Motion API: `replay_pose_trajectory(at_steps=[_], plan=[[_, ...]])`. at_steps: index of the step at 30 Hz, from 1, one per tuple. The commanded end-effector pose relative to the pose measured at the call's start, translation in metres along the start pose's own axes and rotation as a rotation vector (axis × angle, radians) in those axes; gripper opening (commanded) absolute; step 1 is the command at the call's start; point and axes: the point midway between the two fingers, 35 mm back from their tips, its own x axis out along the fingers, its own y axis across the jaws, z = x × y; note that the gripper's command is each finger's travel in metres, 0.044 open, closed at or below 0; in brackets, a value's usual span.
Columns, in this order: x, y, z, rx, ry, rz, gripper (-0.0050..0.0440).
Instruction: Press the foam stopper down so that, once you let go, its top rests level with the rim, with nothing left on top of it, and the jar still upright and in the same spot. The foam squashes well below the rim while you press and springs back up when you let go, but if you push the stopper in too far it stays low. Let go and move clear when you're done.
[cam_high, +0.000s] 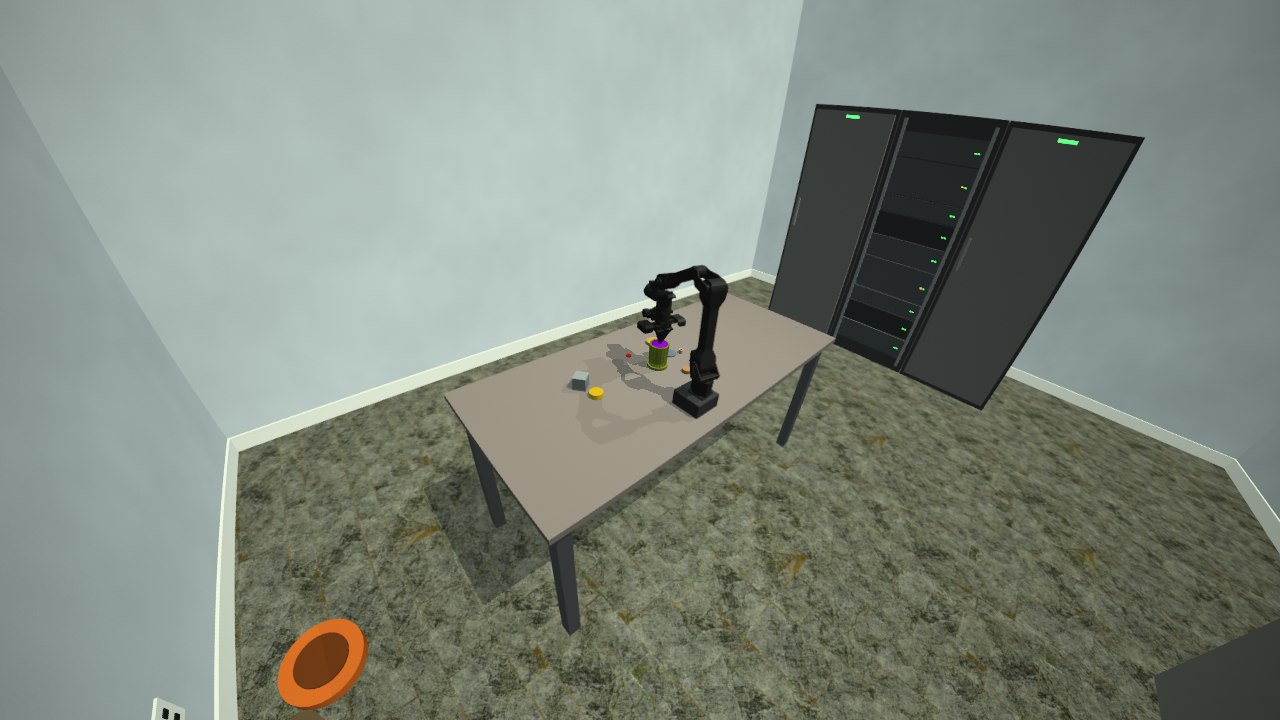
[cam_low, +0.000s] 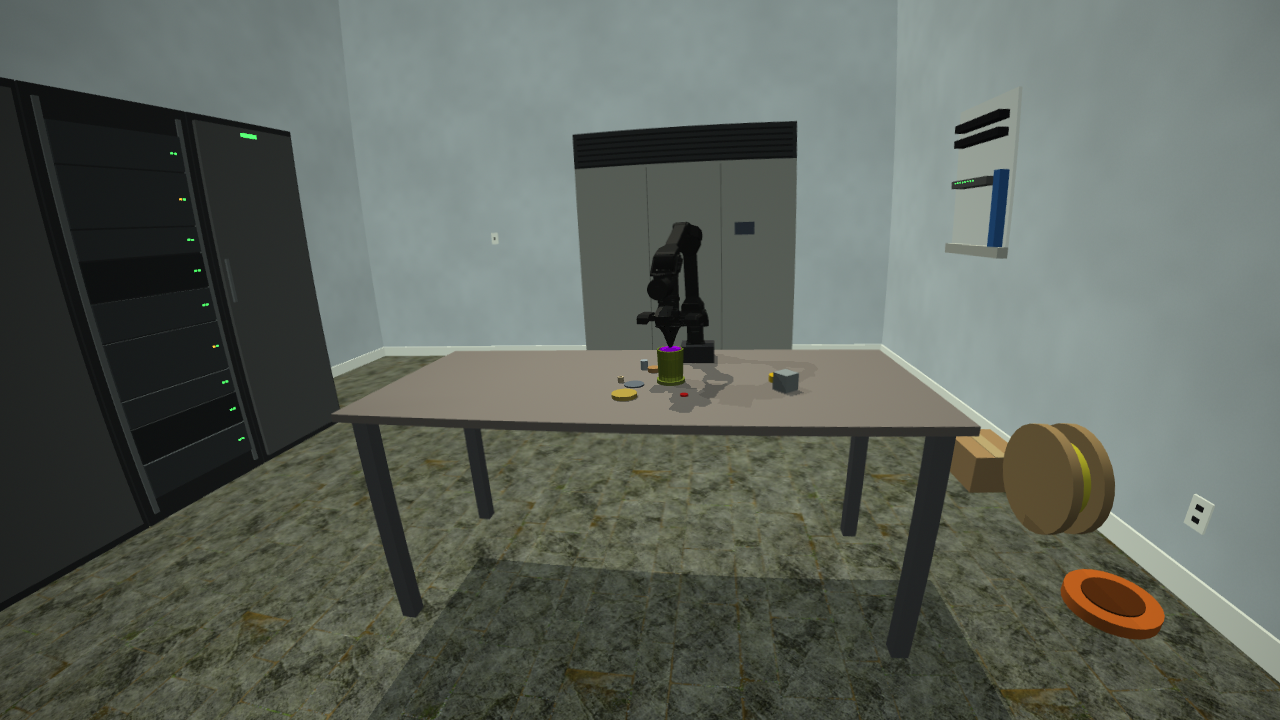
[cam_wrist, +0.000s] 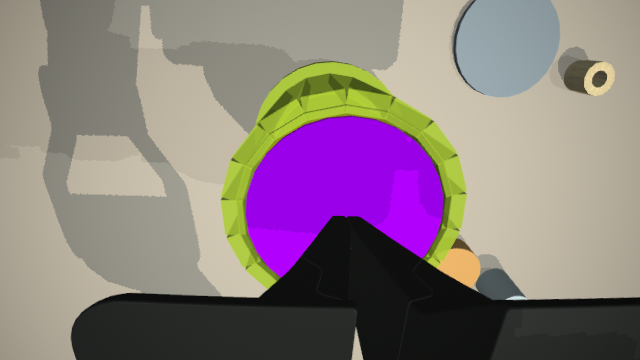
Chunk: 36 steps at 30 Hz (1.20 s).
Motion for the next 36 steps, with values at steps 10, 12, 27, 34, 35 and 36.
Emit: replay_pose_trajectory(at_steps=[10,12,27,34,35,36], plan=[[-0.074,0.000,0.003,0.001,-0.040,-0.001,0.0000],[-0.074,0.000,0.003,0.001,-0.040,-0.001,0.0000],[-0.070,0.000,0.001,-0.001,-0.034,0.001,0.0000],[-0.070,0.000,0.001,-0.001,-0.034,0.001,0.0000],[-0.070,0.000,0.001,-0.001,-0.034,0.001,0.0000],[-0.070,0.000,0.001,-0.001,-0.034,0.001,0.0000]])
